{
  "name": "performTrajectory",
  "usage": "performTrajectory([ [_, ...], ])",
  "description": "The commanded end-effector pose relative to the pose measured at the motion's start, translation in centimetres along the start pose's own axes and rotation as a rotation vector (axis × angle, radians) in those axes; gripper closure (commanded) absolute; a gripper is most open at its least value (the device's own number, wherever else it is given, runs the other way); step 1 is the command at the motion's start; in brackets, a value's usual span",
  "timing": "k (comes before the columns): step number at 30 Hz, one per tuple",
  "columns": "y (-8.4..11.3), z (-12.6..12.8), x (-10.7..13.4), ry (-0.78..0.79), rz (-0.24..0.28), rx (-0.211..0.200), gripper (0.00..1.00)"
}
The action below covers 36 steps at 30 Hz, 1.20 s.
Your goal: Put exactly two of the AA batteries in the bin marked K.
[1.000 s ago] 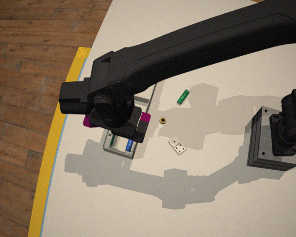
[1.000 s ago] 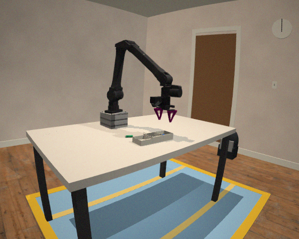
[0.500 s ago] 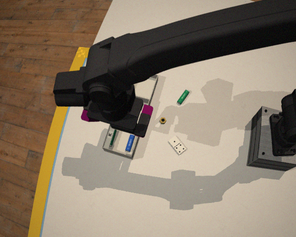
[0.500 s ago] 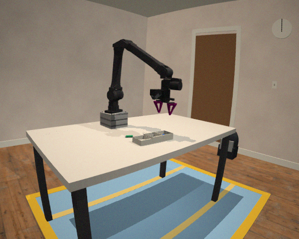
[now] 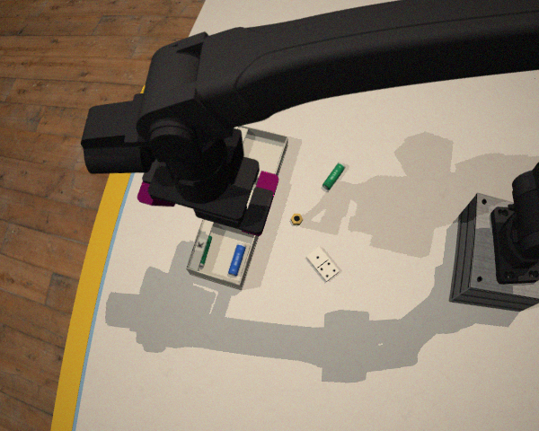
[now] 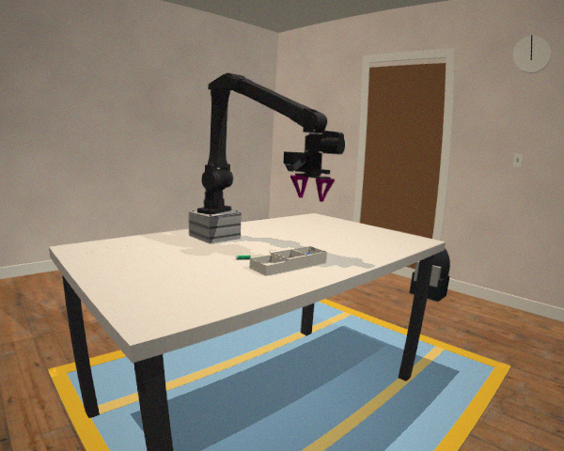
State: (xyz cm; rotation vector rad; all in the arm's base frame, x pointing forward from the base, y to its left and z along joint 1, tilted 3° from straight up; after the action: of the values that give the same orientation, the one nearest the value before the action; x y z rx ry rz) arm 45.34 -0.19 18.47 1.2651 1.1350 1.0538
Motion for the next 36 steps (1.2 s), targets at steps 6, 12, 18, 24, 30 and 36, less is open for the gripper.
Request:
performTrajectory([
  [6,0.3,0.0,0.5,0.002,-0.006,0.019,0.0],
  [12,2.1,0.9,0.2,-0.001,0.004,-0.039,0.0],
  [18,1.0,0.7,0.6,0.001,-0.002,-0.007,0.0],
  [24,1.0,0.8,0.7,0.001,-0.001,-0.009,0.0],
  [30,1.1,0.8,0.7,0.002,-0.001,-0.011,0.0],
  [36,1.2,0.9,0.7,0.001,-0.001,-0.014,0.0],
])
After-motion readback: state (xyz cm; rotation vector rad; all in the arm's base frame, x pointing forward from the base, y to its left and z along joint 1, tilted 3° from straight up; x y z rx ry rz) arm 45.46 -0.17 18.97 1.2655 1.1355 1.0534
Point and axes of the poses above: the point where the finger pads meet when closed, its own y axis back along the fingers, its own z axis across the jaws, x = y × z, the point moved 9 cm from there along y, back along the fingers, and after that the axes turned 6 degrees about y, right-handed, at the moved point
